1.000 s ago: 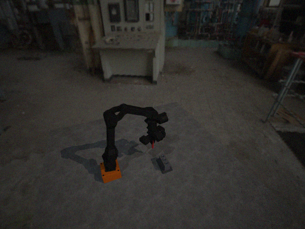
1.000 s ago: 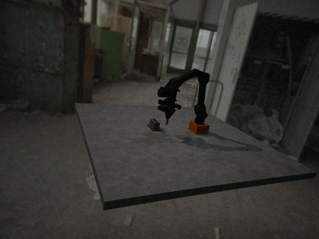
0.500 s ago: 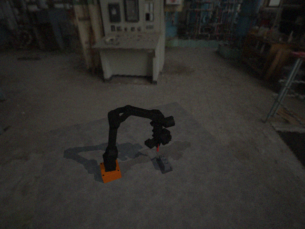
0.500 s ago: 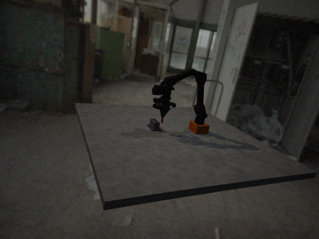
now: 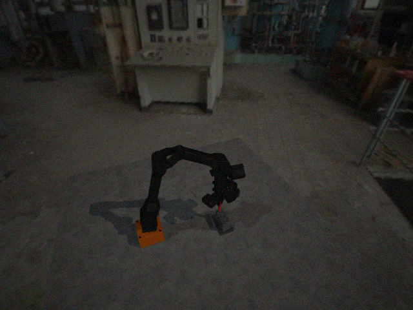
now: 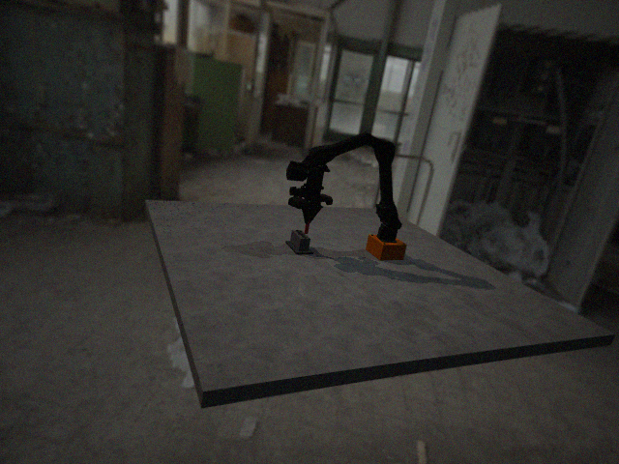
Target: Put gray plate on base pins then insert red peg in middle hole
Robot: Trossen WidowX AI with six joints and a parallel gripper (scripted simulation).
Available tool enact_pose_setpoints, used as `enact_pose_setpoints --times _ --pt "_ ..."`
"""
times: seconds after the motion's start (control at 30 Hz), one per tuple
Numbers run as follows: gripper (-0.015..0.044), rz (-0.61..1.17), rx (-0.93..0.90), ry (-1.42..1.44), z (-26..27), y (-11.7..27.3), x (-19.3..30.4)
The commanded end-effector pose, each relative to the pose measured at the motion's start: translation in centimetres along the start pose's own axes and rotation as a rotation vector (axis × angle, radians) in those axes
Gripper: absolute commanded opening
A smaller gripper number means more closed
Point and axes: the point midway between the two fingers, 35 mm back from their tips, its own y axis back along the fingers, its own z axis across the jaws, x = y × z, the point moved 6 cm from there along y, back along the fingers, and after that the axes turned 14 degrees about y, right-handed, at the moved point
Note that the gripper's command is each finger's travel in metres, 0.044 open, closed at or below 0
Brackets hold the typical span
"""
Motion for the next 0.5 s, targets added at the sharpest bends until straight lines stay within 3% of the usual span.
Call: enact_pose_setpoints --times 0.0,0.47 --pt "0.0 0.0 -0.004 0.003 -0.5 0.1 -1.3" --pt "0.0 0.0 -0.003 0.005 -1.4 0.0 -2.8"
